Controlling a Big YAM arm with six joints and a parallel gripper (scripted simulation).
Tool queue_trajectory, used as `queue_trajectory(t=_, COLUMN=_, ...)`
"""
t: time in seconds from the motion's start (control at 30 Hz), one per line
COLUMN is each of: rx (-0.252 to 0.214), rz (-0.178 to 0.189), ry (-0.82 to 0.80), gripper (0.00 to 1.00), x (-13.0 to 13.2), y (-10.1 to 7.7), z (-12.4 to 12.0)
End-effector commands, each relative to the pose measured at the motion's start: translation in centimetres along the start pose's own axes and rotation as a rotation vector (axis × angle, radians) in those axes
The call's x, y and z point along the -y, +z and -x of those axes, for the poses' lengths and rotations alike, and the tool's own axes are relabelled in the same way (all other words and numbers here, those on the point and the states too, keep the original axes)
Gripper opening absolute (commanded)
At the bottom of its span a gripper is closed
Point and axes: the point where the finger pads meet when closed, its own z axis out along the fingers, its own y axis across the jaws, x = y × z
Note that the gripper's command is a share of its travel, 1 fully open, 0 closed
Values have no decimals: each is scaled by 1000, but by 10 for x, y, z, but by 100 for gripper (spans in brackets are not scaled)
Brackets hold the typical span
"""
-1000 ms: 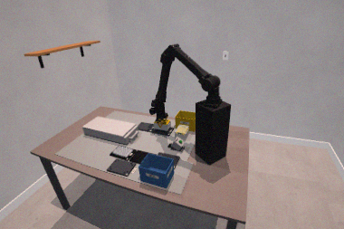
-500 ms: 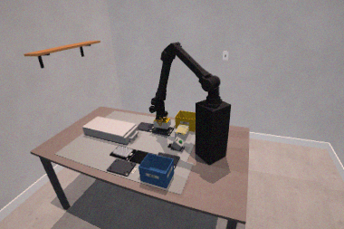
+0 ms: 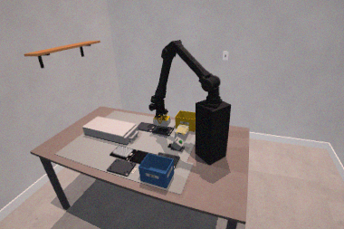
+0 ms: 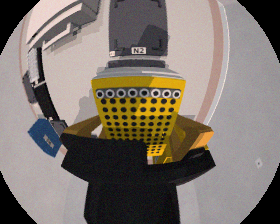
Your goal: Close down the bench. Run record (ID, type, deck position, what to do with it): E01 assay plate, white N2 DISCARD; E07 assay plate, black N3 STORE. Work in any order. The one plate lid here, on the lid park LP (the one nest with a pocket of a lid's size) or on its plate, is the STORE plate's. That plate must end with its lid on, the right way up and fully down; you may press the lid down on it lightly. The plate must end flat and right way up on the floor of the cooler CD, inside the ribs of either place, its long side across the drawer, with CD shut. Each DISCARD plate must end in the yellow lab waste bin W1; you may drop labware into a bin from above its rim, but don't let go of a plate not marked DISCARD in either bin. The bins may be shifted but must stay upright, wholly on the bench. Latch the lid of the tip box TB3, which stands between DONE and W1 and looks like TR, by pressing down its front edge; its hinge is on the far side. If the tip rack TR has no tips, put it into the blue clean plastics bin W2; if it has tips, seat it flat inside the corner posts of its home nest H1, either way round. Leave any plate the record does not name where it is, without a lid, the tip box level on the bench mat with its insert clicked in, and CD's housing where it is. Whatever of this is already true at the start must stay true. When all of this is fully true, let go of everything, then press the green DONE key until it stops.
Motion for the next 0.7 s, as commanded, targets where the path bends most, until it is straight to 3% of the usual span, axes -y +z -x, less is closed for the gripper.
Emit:
queue_trajectory(t=0.0, rx=-16, rz=10, ry=19, gripper=0, x=-2, y=2, z=-8)
queue_trajectory(t=0.07, rx=16, rz=-3, ry=19, gripper=0, x=4, y=-19, z=7)
queue_trajectory(t=0.53, rx=17, rz=-3, ry=18, gripper=0, x=4, y=-35, z=6)
queue_trajectory(t=0.57, rx=-17, rz=11, ry=18, gripper=0, x=-3, y=-18, z=-8)
queue_trajectory(t=0.63, rx=16, rz=-3, ry=18, gripper=0, x=3, y=-38, z=6)
queue_trajectory(t=0.67, rx=17, rz=-3, ry=18, gripper=0, x=4, y=-40, z=6)
